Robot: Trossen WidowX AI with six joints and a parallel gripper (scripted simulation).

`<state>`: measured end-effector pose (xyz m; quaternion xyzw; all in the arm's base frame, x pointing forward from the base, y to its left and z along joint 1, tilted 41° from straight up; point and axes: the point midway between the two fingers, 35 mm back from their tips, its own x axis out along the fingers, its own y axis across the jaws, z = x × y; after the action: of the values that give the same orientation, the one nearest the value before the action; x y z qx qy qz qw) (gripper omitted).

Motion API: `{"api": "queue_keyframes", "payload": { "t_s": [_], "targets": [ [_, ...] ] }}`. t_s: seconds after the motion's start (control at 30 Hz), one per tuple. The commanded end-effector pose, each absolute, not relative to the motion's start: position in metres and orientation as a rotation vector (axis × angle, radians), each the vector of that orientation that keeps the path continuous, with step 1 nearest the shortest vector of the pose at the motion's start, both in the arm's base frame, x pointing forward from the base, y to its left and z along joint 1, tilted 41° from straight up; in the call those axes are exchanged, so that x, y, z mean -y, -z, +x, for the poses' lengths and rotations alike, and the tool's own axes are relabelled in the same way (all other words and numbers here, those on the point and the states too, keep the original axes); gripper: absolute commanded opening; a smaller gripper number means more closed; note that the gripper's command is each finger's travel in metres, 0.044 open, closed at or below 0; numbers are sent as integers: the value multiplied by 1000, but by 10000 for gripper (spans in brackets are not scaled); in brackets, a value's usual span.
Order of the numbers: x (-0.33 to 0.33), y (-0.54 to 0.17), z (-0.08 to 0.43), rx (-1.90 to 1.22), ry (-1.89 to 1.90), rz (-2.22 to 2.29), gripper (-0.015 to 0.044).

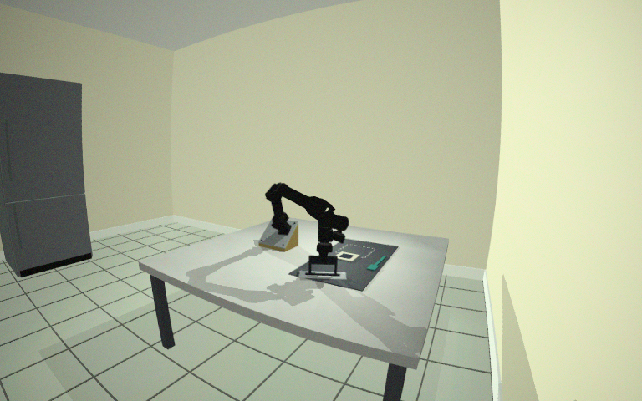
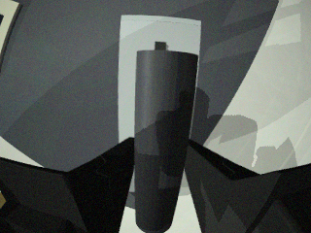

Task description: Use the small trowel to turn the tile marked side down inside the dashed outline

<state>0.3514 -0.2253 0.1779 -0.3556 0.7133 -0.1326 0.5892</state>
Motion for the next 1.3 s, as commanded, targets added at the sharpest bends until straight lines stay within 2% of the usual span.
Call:
{"api": "queue_keyframes", "payload": {
  "t_s": [0.0,0.7,0.9,1.07,1.27],
  "targets": [
    [226,-178,351,-1696,212,-917,130],
    [226,-178,351,-1790,-342,-1367,130],
    [226,-177,351,-1792,-360,-1381,130],
    [226,-177,351,-1792,-360,-1381,261],
    [226,-177,351,-1792,-360,-1381,270]
  ]
}}
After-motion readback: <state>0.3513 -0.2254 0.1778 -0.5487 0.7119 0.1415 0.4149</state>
